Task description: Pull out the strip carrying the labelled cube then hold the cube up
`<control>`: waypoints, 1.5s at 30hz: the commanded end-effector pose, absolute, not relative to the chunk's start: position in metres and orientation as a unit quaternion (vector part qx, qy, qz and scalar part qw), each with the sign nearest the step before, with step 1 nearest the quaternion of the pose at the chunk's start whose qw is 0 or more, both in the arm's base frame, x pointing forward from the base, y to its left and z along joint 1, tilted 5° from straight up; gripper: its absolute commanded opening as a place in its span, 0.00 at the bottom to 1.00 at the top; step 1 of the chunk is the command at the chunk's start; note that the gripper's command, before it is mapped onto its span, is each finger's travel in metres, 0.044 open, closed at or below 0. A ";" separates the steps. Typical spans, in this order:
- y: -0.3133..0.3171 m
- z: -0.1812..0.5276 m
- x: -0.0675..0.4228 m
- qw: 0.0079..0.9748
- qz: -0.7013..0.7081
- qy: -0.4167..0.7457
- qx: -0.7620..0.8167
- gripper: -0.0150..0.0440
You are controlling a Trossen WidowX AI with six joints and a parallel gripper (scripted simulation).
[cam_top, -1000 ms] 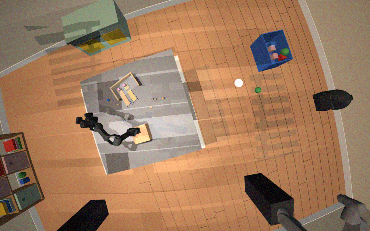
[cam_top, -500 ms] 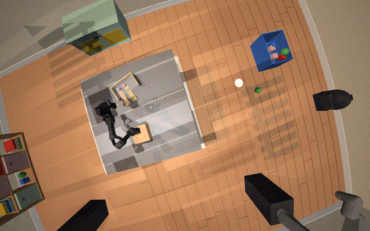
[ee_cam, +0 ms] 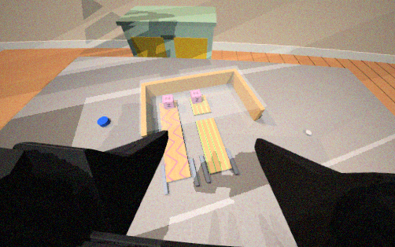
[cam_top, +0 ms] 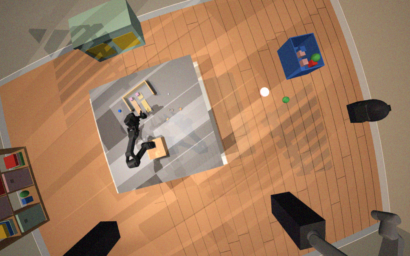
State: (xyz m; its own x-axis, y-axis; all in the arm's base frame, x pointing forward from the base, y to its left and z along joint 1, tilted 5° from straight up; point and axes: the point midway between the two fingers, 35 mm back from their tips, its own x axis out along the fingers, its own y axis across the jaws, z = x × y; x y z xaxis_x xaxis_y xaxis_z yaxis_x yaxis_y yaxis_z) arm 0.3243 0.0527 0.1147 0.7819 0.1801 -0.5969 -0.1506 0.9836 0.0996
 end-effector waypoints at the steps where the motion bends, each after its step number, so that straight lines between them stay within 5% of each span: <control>1: 0.047 0.113 0.321 0.944 0.089 0.318 0.004 0.93; 6: 0.047 0.113 0.321 0.944 0.089 0.318 0.004 0.93; 21: 0.108 0.043 0.362 0.778 0.164 0.599 -0.094 0.26; 27: 0.130 0.009 0.358 0.685 0.190 0.690 -0.137 0.25; 45: 0.133 -0.009 0.356 0.682 0.191 0.692 -0.139 0.25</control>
State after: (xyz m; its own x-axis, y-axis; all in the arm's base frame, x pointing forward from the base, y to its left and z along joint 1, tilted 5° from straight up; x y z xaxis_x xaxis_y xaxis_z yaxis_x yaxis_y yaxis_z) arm 0.3571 0.1329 -0.0024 -0.0292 0.0751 -0.9967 -0.4471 0.8909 0.0802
